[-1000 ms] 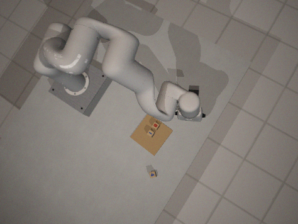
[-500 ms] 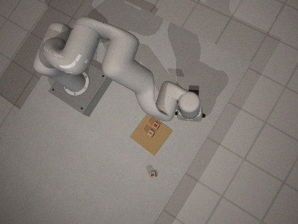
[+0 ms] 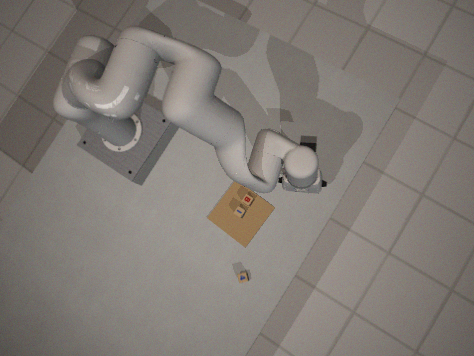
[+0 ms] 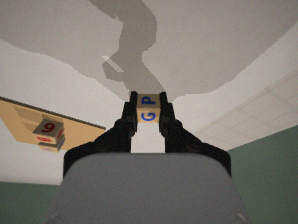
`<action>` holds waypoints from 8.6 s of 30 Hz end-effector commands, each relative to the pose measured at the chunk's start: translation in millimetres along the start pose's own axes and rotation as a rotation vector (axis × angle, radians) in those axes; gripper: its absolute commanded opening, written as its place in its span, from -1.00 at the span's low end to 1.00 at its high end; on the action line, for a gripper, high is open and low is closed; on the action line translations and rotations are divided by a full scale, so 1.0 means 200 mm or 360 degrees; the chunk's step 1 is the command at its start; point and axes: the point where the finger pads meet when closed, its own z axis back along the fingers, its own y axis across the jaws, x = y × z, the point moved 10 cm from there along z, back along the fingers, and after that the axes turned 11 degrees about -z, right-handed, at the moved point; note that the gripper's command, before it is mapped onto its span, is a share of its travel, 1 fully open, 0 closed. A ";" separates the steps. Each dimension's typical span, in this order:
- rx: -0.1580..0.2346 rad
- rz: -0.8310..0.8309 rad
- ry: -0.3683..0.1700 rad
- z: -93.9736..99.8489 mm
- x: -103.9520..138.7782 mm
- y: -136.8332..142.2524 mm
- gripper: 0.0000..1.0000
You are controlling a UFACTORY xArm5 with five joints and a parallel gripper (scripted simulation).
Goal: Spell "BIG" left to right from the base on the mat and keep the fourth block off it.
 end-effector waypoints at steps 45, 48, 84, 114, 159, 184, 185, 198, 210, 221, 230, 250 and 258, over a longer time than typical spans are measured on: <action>0.0006 0.0106 -0.0001 0.51 0.03 -0.01 -0.57; 0.0006 0.0175 -0.0001 0.51 0.05 -0.02 -0.57; 0.0000 0.1600 -0.0005 0.52 0.38 -0.25 -0.57; -0.0007 0.2709 -0.0003 0.53 0.59 -0.47 -0.57; -0.0013 0.4220 0.0006 0.51 0.80 -0.80 -0.57; -0.0013 0.4221 0.0008 0.45 0.80 -0.79 -0.57; -0.0013 0.4221 0.0008 0.43 0.80 -0.80 -0.57; -0.0013 0.4221 0.0007 0.15 0.80 -0.80 -0.57; -0.0013 0.4221 0.0007 0.04 0.80 -0.80 -0.57; -0.0013 0.4221 0.0007 0.04 0.80 -0.80 -0.57; -0.0013 0.4221 0.0007 0.04 0.80 -0.80 -0.57; -0.0013 0.4221 0.0007 0.04 0.80 -0.80 -0.57; -0.0013 0.4221 0.0007 0.04 0.80 -0.80 -0.57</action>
